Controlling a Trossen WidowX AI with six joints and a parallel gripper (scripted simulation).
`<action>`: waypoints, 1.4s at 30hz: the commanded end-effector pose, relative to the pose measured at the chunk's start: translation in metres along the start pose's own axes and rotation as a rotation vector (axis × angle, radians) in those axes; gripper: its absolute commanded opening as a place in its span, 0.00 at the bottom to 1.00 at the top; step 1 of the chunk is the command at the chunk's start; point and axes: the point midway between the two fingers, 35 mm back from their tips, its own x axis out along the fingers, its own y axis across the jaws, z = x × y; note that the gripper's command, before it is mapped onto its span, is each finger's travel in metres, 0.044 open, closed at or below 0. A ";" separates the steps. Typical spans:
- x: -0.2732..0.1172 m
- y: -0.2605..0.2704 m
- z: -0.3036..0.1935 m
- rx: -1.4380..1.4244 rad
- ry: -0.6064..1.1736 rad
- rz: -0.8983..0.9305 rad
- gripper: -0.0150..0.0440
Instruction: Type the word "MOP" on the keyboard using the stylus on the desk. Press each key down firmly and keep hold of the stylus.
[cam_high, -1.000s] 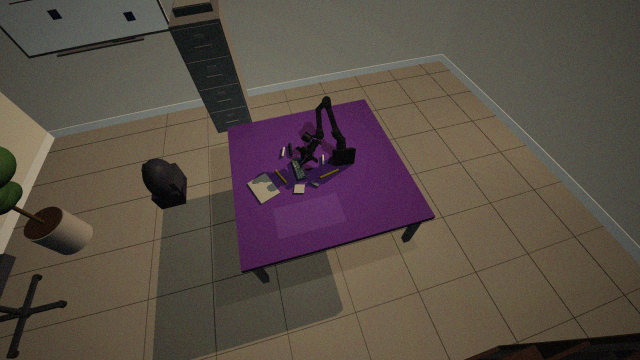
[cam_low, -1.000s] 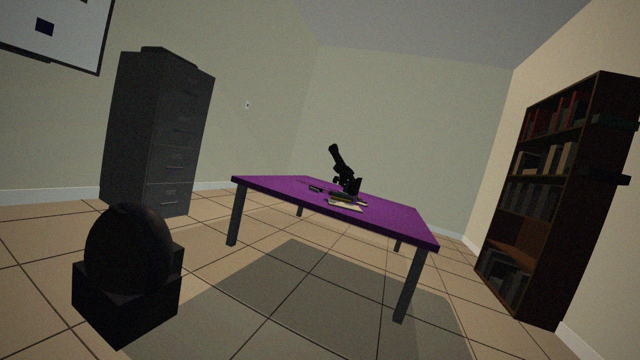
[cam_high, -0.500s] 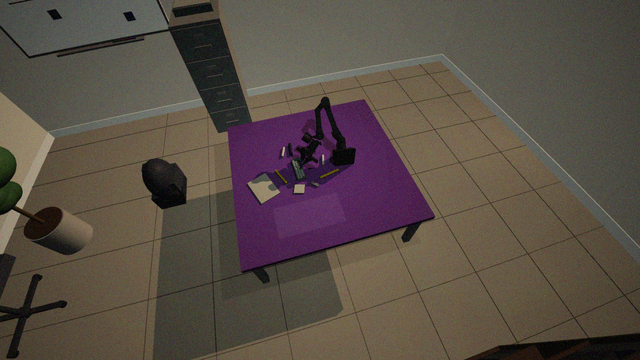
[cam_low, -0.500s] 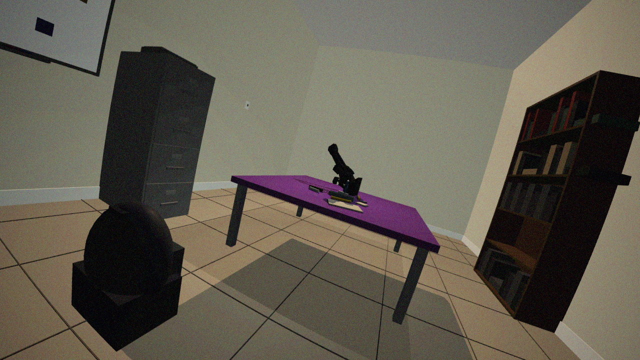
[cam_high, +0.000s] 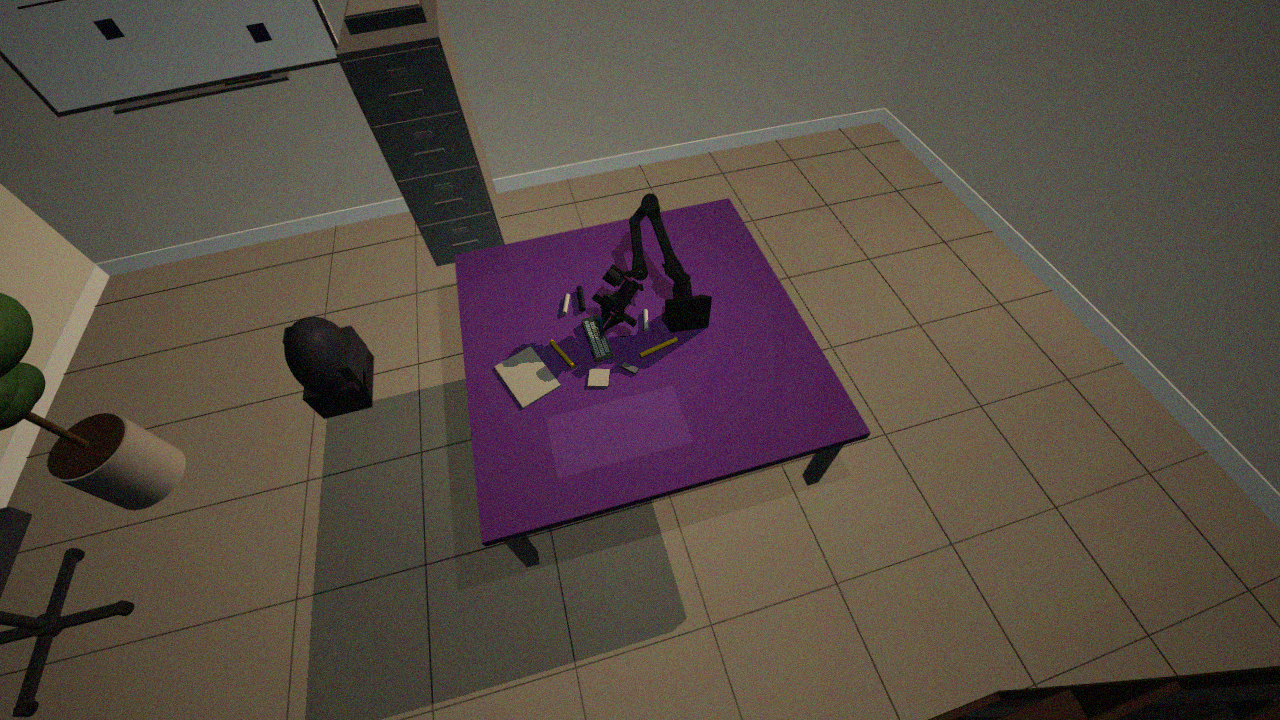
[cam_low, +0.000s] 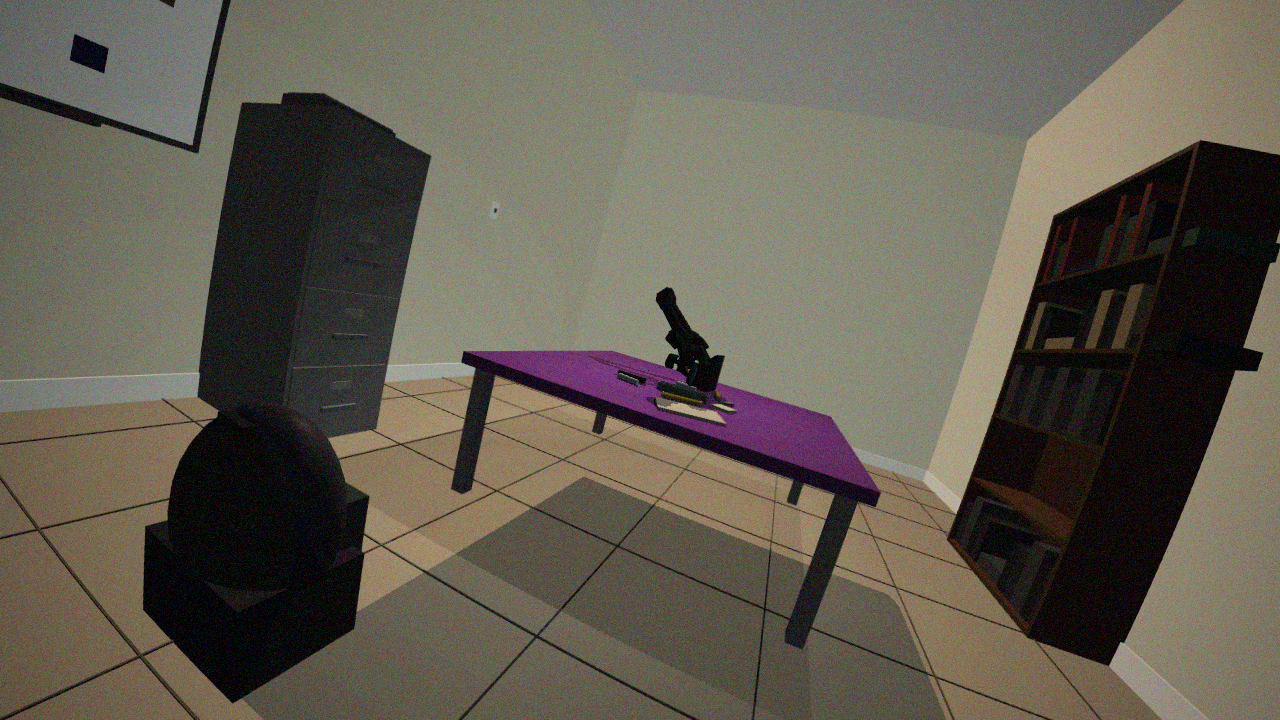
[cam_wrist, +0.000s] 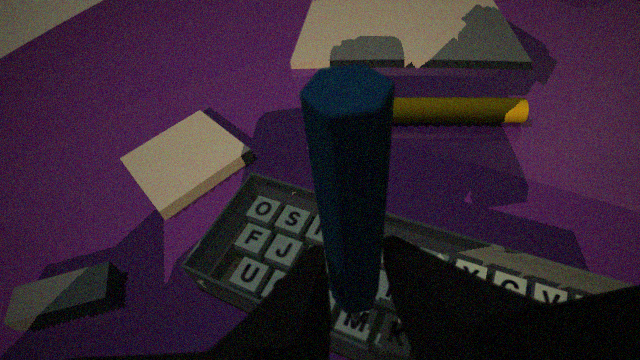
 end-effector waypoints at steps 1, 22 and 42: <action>-0.002 0.001 0.003 0.000 0.003 0.003 0.39; -0.018 0.003 0.029 -0.003 0.002 0.008 0.35; 0.022 0.027 0.057 0.000 0.001 0.004 0.25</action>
